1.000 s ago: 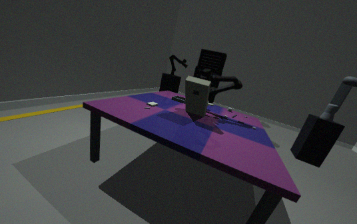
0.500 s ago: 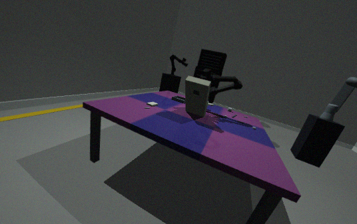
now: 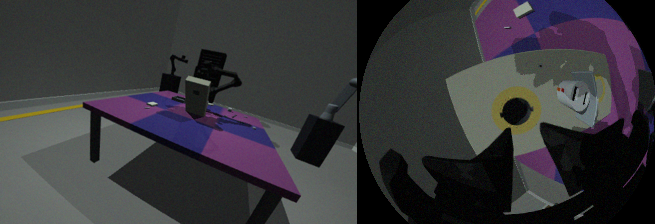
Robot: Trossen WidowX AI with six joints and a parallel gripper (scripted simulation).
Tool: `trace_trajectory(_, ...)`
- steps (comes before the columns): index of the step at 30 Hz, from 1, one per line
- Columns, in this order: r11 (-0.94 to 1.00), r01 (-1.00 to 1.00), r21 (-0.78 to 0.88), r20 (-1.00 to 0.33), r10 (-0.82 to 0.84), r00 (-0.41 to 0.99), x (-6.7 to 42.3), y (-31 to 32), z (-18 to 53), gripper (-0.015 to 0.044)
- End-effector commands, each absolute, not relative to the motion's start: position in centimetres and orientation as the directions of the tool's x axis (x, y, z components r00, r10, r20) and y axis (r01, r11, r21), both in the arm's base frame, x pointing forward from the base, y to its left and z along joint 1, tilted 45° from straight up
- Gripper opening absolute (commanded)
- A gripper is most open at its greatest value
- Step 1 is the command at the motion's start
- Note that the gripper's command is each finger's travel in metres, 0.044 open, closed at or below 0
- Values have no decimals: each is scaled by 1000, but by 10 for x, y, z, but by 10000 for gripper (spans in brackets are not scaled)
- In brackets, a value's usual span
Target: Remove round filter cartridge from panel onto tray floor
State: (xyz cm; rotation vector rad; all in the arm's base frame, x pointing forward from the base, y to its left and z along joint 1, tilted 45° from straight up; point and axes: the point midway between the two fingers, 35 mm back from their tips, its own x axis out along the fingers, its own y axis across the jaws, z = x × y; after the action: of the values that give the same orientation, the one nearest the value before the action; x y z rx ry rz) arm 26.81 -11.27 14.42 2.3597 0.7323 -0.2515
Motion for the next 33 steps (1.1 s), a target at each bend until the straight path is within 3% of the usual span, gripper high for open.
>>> trace_trajectory(1,-629,560,540,-353,435,828,270,-134,164,227)
trace_trajectory(9,-630,554,544,-347,432,832,265,-162,194,437)
trace_trajectory(14,-388,582,714,-396,462,793,263,-150,176,306)
trace_trajectory(20,97,502,860,-474,520,711,256,-128,145,305)
trace_trajectory(26,526,226,820,-540,581,609,245,-104,118,305)
trace_trajectory(33,703,-54,709,-578,623,527,234,-87,101,305)
